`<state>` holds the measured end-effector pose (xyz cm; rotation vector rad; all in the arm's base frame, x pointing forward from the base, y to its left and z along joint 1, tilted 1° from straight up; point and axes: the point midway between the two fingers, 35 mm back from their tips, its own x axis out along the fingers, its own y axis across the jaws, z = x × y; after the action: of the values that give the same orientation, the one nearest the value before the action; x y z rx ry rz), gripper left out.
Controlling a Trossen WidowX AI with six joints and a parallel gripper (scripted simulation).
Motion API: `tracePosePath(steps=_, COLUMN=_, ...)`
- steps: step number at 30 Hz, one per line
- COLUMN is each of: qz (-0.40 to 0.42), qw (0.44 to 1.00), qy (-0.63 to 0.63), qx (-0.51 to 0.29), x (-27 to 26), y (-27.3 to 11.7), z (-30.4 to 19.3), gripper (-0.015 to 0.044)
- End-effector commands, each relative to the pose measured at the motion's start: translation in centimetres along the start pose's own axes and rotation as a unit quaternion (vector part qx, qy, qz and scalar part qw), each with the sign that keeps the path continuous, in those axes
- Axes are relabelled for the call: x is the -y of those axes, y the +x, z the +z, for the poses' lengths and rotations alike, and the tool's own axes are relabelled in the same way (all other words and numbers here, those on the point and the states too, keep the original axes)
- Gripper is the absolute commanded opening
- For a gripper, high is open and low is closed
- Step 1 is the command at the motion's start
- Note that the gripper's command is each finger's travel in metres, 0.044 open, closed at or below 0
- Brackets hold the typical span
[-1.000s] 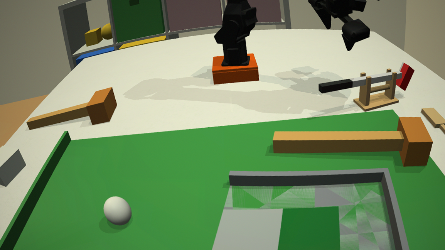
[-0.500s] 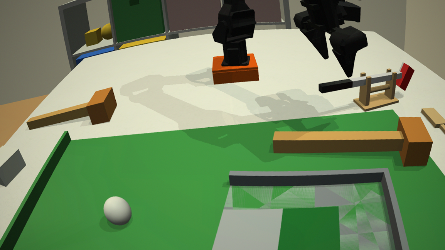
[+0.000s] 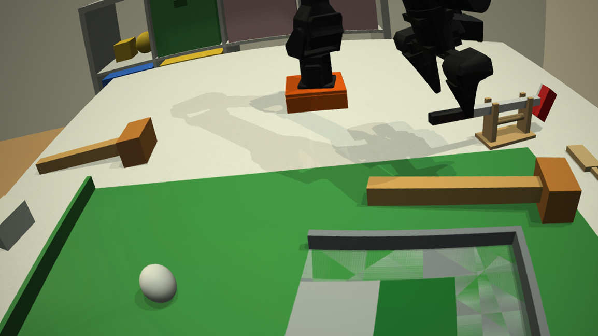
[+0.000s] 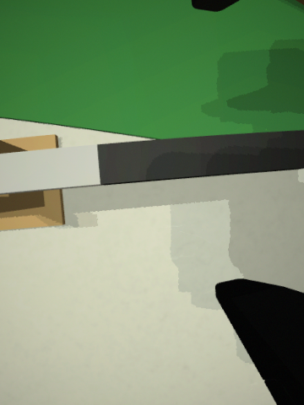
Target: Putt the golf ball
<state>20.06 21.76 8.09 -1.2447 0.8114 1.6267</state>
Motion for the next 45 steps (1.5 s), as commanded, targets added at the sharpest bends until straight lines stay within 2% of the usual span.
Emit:
tracePosePath(steps=1, qz=0.006, qw=1.0, qy=-0.001, qx=-0.004, x=-0.2, y=0.5, z=-0.3, gripper=0.044)
tracePosePath(steps=9, qz=0.006, qw=1.0, qy=-0.001, qx=-0.004, x=-0.2, y=2.8, z=-0.9, gripper=0.044)
tracePosePath(steps=45, qz=0.006, qw=1.0, qy=-0.001, qx=-0.004, x=-0.3, y=5.1, z=-1.6, gripper=0.044)
